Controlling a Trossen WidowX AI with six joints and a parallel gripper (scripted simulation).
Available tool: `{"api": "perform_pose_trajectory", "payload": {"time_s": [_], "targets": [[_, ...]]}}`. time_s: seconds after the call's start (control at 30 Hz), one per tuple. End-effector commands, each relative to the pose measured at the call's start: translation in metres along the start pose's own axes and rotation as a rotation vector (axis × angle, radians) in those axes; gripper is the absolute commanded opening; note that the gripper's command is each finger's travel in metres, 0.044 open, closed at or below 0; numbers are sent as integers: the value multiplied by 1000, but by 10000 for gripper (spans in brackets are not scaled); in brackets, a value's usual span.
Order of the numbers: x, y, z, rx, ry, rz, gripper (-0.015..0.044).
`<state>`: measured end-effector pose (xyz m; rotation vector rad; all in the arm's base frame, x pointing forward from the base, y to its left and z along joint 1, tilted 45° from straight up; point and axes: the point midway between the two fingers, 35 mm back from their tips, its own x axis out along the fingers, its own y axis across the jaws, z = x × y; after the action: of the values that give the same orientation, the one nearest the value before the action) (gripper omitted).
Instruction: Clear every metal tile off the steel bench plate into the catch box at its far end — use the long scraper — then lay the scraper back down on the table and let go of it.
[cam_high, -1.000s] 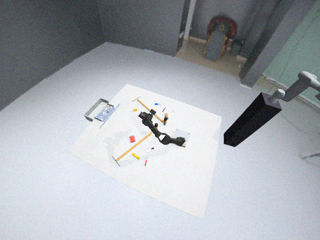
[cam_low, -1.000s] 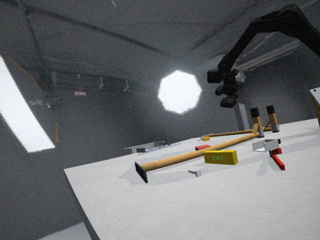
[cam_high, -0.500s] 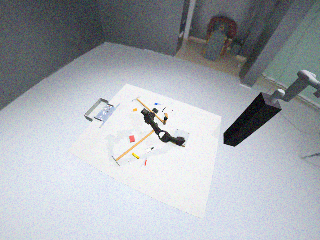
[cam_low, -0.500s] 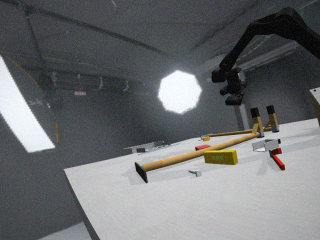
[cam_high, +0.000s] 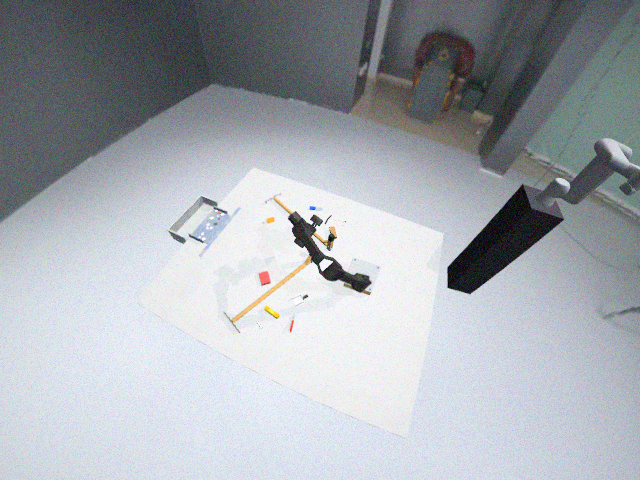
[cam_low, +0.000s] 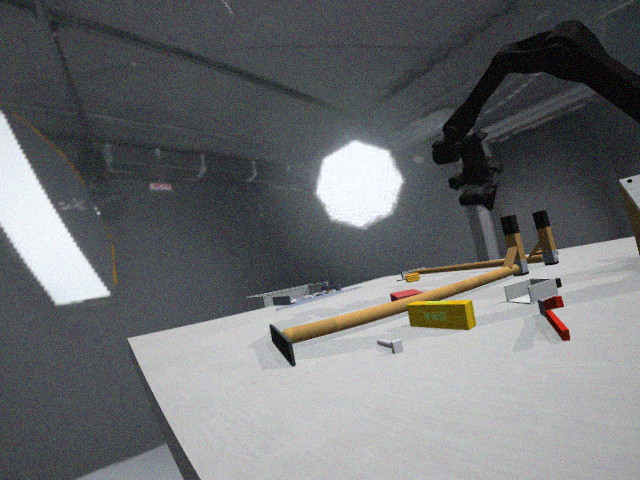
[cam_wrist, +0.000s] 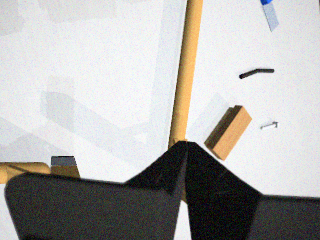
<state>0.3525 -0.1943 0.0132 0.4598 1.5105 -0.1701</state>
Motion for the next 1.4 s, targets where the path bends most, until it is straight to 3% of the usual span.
{"api": "perform_pose_trajectory", "payload": {"time_s": [0.0, 1.37], "targets": [[3, -4, -6, 1, 32, 37, 0], [3, -37, -56, 100, 230, 382, 0]]}}
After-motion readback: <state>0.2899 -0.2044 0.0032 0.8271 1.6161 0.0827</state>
